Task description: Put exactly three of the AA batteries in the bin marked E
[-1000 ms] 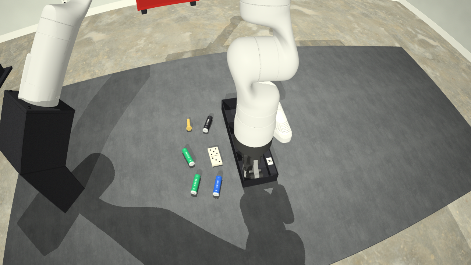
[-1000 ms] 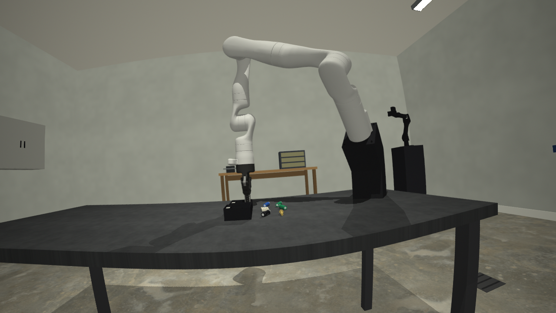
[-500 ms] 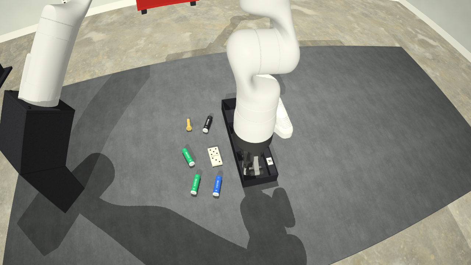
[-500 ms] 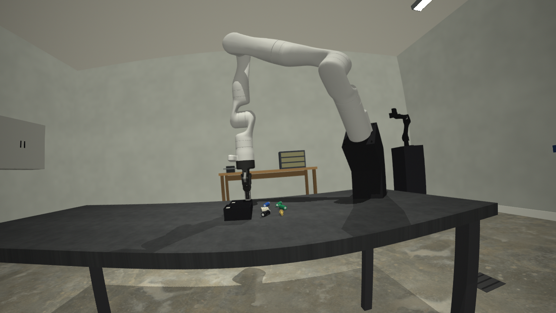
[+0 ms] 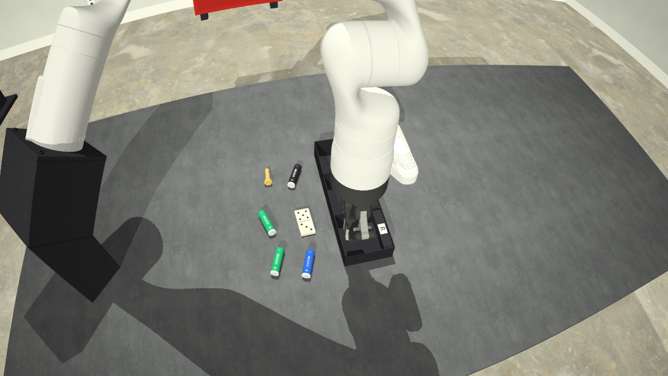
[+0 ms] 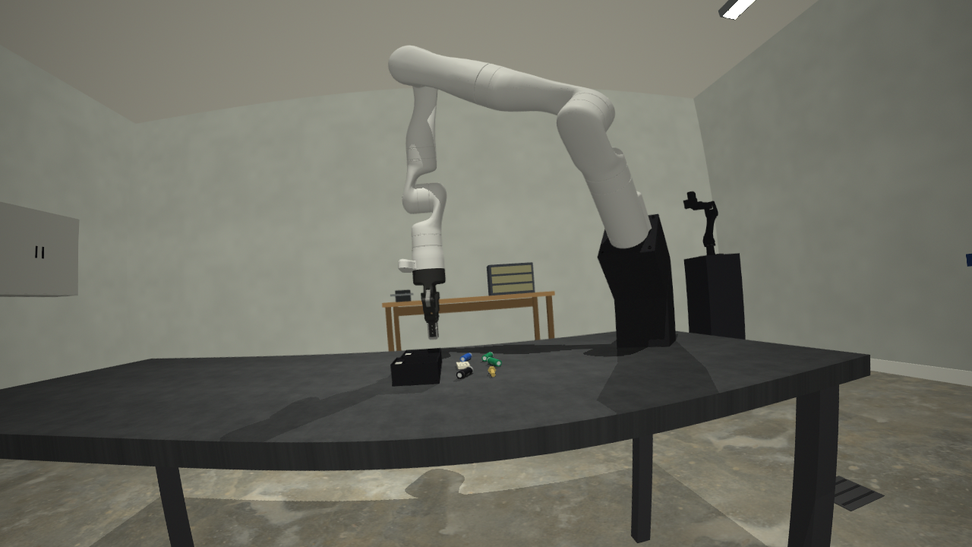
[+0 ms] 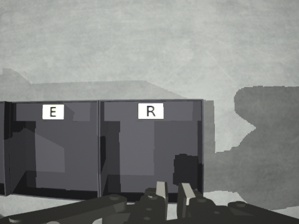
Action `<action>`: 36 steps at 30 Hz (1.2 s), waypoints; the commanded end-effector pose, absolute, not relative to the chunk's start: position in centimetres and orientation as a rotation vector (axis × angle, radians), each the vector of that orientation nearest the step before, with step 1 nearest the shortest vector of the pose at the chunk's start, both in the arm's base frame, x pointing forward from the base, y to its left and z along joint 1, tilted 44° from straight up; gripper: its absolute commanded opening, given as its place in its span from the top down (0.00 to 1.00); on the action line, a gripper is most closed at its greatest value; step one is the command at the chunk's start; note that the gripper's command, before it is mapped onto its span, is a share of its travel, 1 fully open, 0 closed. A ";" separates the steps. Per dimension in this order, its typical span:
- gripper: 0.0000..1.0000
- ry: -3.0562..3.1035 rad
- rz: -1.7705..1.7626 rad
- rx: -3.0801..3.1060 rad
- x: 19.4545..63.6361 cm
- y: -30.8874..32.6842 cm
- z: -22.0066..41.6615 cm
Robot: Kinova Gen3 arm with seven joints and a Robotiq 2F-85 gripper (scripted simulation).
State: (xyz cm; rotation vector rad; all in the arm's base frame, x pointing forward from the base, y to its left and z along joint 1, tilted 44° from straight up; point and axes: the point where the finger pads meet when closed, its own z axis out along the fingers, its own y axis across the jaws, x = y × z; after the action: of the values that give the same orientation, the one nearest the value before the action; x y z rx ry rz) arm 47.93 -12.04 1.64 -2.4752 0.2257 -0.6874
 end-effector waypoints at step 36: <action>0.91 0.225 -0.703 -2.482 48.3 -5.1 5.9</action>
State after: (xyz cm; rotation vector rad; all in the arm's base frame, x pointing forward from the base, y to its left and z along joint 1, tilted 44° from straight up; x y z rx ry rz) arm 47.91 -5.10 6.54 -2.4823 0.2136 -0.7001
